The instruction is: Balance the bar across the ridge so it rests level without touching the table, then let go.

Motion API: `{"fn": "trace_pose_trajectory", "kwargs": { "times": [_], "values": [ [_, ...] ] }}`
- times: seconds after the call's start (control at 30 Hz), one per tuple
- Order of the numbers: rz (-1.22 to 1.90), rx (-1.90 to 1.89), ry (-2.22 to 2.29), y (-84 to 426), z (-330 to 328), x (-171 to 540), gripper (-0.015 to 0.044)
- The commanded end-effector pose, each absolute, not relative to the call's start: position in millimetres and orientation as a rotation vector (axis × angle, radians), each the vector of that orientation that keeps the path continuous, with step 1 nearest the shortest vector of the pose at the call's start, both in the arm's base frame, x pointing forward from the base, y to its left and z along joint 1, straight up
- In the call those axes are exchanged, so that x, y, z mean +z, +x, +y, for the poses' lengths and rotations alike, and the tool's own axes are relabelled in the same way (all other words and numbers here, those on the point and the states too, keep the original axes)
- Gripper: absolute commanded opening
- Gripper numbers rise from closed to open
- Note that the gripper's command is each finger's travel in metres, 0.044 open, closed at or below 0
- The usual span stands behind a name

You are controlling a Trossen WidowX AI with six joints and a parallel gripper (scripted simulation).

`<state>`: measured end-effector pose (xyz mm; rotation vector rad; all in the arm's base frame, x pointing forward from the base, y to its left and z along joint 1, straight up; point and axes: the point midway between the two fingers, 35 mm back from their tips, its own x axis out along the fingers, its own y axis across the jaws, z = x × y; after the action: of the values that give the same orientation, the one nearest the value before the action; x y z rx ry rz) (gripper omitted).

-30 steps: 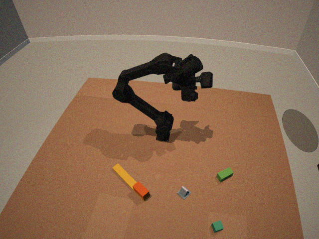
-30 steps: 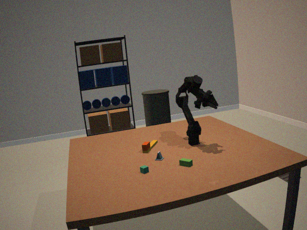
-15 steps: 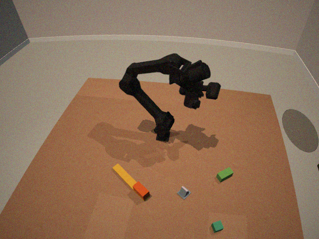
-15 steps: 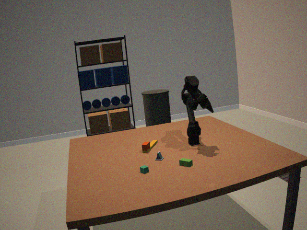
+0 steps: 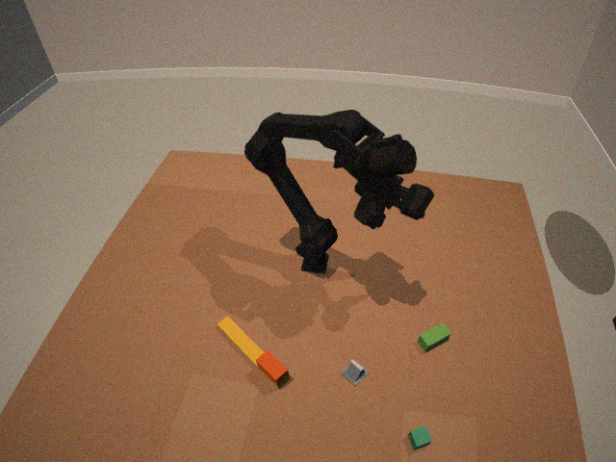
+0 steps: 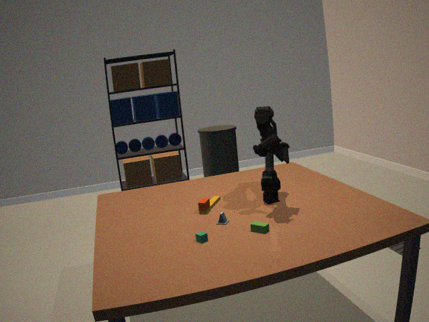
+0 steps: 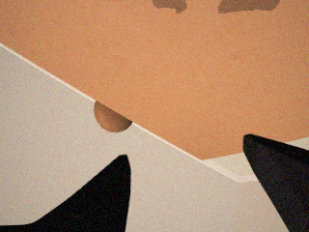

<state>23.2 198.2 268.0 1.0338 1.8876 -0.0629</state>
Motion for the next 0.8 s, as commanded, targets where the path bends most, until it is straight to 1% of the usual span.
{"fn": "trace_pose_trajectory", "kwargs": {
  "times": [0.0, 0.77],
  "values": [
    [1.831, -0.128, 1.079, 43, 201, 266, 0.0315],
    [1.569, -0.457, 1.274, 141, 182, 245, 0.0315]
  ]
}}
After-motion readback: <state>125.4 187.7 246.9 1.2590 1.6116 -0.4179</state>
